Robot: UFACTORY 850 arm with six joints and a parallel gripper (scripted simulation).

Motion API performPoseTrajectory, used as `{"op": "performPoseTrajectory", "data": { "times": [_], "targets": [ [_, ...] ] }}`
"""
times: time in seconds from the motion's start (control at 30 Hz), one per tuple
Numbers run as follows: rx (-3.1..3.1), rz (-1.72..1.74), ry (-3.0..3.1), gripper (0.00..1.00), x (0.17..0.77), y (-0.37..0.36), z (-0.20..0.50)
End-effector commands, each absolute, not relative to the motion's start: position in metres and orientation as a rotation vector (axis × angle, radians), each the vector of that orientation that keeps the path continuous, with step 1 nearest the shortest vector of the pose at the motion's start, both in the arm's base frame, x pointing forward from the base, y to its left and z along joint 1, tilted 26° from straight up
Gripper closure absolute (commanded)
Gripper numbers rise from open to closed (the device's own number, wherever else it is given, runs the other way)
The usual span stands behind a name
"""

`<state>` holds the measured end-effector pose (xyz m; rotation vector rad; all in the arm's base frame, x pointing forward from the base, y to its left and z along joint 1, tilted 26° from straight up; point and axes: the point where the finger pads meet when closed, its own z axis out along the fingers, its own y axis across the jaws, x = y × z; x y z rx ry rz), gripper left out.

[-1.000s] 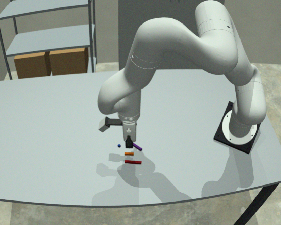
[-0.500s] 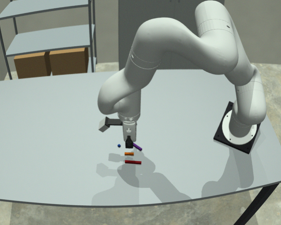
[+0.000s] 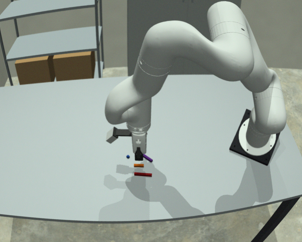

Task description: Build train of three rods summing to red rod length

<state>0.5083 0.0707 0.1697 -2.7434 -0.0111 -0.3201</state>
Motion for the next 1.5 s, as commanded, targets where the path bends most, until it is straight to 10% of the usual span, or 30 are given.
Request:
{"op": "performPoseTrajectory", "data": {
  "times": [0.0, 1.47],
  "targets": [
    [-2.743, -0.323, -0.011, 0.76, 0.51, 0.072, 0.167],
    [-2.743, -0.323, -0.011, 0.76, 0.519, 0.087, 0.131]
  ]
}}
